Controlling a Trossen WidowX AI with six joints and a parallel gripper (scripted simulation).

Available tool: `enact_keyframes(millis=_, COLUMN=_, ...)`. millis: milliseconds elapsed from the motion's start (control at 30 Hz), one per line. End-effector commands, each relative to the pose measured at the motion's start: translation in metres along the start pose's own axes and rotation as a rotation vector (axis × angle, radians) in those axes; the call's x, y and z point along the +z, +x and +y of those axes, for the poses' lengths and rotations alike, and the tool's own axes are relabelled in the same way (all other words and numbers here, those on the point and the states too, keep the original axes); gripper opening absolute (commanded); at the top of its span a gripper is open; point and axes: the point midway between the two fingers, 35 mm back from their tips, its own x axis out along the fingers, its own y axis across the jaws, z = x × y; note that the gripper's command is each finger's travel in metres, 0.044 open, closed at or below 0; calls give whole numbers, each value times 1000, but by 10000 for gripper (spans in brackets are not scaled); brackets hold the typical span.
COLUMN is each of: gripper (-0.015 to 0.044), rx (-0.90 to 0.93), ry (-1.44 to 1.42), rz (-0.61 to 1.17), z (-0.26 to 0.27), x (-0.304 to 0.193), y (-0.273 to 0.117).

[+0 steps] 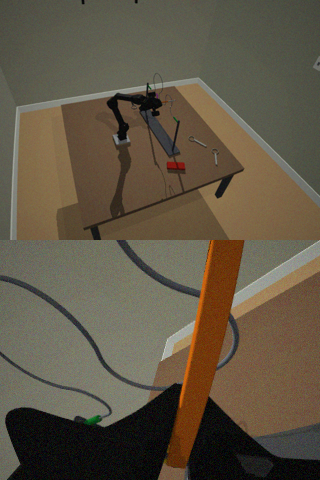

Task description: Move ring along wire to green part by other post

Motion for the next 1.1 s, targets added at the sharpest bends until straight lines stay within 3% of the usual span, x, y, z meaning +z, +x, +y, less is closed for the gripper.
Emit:
enact_keyframes(millis=0, gripper=-150, rx=-33, ry=-64, rz=-1, z=-3, x=1, y=-1)
enact_keyframes(millis=1067, gripper=-150, rx=-373, ry=-640, rz=-1, z=-42, x=15, y=-9)
